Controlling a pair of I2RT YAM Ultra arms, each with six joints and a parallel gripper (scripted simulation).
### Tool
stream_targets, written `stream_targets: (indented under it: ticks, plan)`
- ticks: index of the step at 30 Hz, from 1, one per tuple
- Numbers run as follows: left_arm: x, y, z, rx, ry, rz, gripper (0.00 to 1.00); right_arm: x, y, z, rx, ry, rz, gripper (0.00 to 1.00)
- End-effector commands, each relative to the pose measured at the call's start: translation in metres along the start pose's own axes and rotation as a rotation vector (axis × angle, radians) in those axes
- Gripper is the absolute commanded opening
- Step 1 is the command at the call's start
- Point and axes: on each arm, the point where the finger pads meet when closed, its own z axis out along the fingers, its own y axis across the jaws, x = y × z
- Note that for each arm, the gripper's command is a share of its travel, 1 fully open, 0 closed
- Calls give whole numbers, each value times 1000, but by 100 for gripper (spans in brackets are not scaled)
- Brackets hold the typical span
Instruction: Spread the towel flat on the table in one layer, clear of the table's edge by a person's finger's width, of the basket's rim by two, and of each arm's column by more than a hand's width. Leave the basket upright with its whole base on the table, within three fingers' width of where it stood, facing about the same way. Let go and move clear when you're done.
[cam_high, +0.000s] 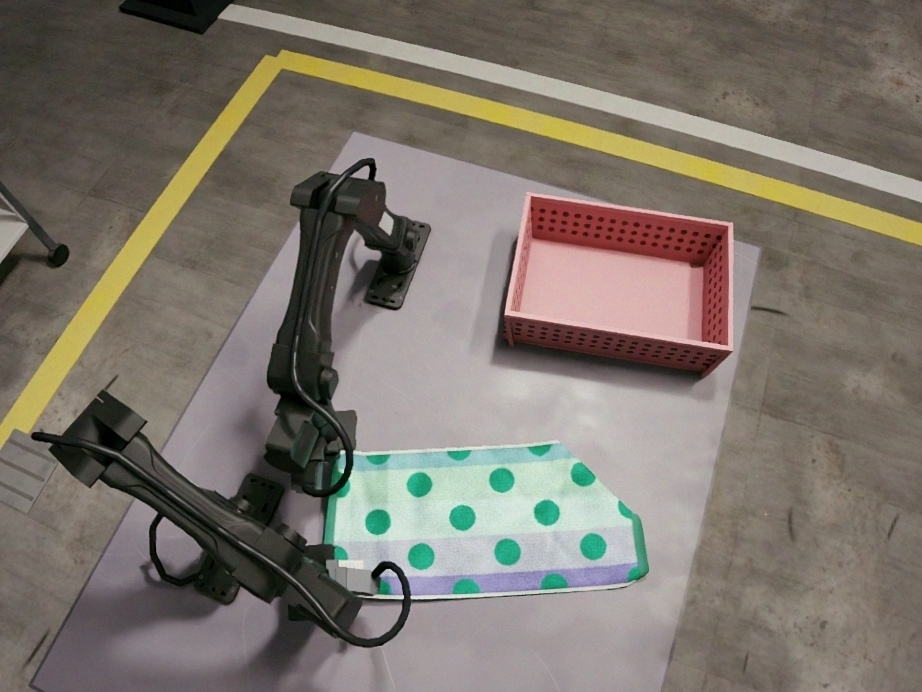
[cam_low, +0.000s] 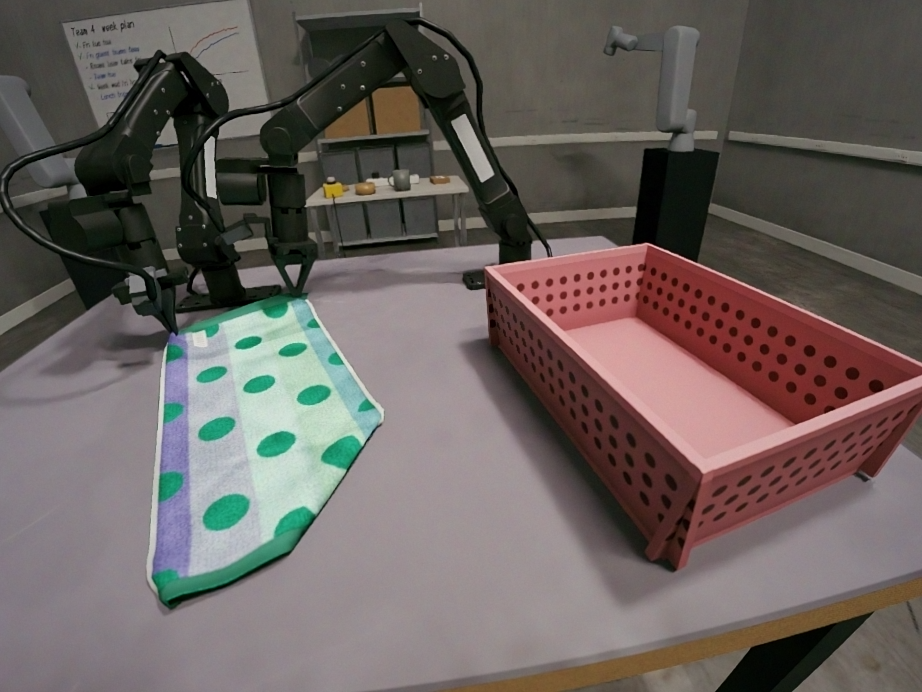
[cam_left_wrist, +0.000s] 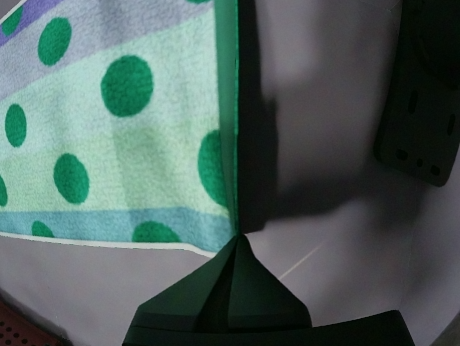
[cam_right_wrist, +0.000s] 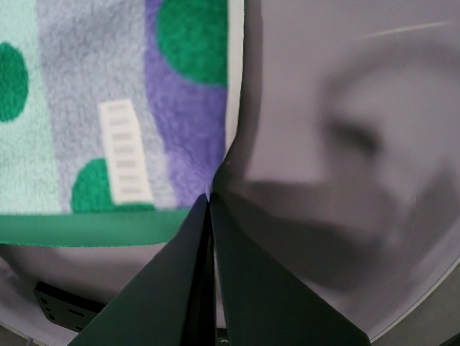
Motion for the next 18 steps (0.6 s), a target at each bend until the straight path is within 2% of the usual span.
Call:
stream_targets:
  ticks: [1,5,6,8,9,13,18]
  plan:
    - [-1,-1,-4,3,-5,0,0,-10,-8,-11,34,-41,-3,0]
    - [-1,-1,-4,3,-5,0,0,-10,-8,-11,34,-41,-3,0]
    - [4,5,13,-2,21,0,0,-9,-2,-17,28,-34,-5,0]
    - [4,5,13,-2,21,0,0,-9,-3,-17,27,-35,-2,0]
    - [4,8,-4,4,2,0,0,-12,-2,-20,30,-35,-1,0]
    - [4,9,-4,2,1,0,0,-13,-1,-20,26,-37,-1,0]
    - [5,20,-19,4,-8,8,0,-24,2,-32,25,-39,14,0]
